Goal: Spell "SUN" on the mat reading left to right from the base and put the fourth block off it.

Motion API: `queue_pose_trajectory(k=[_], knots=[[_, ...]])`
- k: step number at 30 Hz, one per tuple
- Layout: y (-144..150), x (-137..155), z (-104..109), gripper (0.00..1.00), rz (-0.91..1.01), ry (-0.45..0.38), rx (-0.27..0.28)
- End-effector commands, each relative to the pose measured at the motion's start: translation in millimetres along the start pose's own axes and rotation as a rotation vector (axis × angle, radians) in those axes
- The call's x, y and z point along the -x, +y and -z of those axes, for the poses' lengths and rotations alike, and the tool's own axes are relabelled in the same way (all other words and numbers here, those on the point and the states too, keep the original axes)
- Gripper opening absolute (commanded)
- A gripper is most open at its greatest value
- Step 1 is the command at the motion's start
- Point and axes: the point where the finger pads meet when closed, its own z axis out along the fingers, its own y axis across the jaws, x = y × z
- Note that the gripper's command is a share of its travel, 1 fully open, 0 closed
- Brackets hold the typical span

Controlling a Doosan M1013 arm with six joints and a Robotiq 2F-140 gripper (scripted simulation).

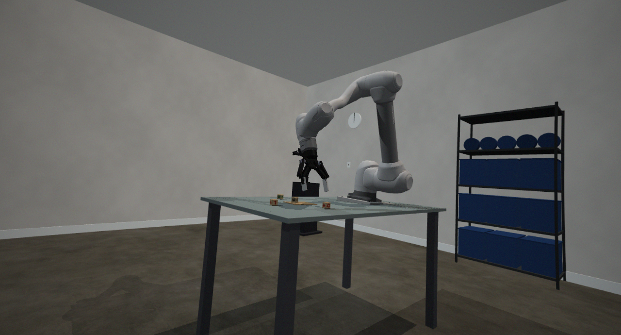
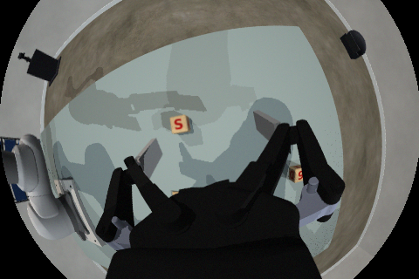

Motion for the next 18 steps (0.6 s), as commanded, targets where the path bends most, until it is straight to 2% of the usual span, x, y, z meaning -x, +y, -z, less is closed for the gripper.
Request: queue_pose_trajectory(k=[1,2,3,12,18], knots=[[37.9,23.3,6.3,1.00,0.005,0.001,-0.008],[37.9,23.3,6.3,1.00,0.005,0.001,-0.008],[66.6,43.6,13.8,1.00,0.005,0.002,-0.009],[156.0,129.0,39.7,1.00,0.004,0.002,-0.012],[157.4,130.7,40.2,1.00,0.004,0.002,-0.012]])
